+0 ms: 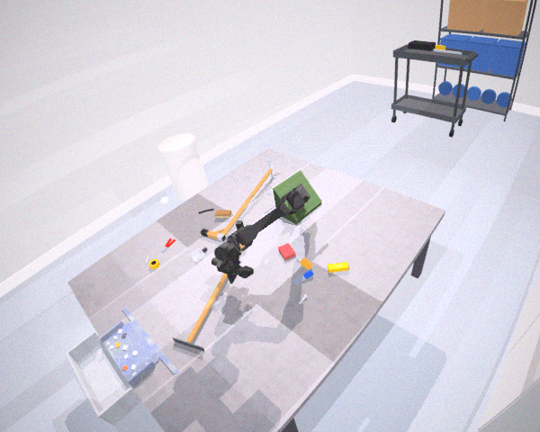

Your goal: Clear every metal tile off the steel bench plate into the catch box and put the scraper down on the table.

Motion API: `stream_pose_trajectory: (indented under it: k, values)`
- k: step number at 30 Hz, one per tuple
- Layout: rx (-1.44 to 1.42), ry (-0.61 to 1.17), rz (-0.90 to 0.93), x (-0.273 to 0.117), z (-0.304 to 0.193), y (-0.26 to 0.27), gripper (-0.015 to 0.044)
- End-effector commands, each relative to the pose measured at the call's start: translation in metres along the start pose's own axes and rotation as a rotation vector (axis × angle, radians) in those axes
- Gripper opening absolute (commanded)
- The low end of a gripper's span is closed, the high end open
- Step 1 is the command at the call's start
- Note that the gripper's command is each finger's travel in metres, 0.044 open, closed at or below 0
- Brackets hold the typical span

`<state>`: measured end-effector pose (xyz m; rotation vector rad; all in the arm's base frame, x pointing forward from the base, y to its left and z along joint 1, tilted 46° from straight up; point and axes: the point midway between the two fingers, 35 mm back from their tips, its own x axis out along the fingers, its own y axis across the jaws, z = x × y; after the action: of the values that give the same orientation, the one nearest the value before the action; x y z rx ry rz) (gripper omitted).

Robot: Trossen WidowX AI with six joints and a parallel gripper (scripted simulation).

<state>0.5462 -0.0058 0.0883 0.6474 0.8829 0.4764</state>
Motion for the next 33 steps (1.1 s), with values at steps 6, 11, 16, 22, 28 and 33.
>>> stream_pose_trajectory:
  k: [6,11,16,22,28,33]
  values:
    - [0.008,-0.004,-0.001,0.018,-0.014,0.001,0.0]
    - [0.008,-0.004,0.0,0.021,-0.016,0.001,0.0]
    - [0.008,-0.004,-0.001,0.022,-0.014,-0.003,0.0]
    - [0.008,-0.004,-0.001,0.023,-0.012,-0.008,0.0]
    - [0.007,-0.003,-0.002,0.024,-0.011,-0.014,0.0]
    - [0.007,-0.003,-0.002,0.024,-0.009,-0.019,0.0]
